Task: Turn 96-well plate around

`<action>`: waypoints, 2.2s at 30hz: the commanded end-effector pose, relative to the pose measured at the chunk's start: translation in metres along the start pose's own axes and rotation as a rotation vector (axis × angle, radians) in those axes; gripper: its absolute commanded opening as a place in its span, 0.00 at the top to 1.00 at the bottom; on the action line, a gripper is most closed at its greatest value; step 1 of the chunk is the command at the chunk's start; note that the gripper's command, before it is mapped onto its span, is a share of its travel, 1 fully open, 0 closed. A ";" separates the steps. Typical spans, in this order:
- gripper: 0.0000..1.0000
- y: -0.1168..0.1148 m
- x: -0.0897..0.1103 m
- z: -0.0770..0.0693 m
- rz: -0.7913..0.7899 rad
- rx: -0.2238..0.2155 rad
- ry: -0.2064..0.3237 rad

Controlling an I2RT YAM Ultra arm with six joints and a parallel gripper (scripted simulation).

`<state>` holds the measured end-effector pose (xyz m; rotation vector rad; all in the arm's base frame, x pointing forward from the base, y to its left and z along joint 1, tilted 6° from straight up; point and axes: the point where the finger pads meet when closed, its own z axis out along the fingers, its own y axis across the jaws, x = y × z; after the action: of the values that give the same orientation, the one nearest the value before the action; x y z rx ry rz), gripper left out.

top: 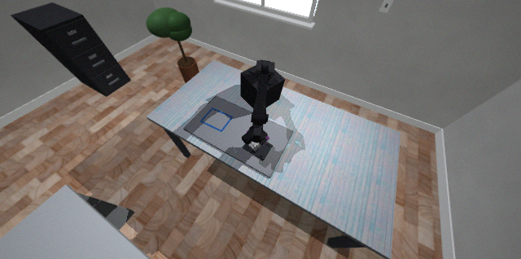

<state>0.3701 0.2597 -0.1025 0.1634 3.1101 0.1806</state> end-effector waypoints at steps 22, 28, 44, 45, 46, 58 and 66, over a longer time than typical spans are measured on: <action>1.00 0.002 -0.003 -0.005 -0.692 0.000 -0.008; 1.00 0.002 -0.003 -0.005 -0.892 0.001 -0.008; 1.00 0.002 -0.003 -0.005 -1.358 0.002 -0.008; 1.00 0.002 -0.003 -0.005 -1.392 0.003 -0.008; 1.00 0.002 -0.003 -0.005 -1.425 0.003 -0.008; 1.00 0.002 -0.003 -0.005 -1.758 0.004 -0.008; 1.00 0.002 -0.003 -0.005 -1.798 0.004 -0.008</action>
<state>0.3693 0.2589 -0.1023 -2.2528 2.0477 0.0843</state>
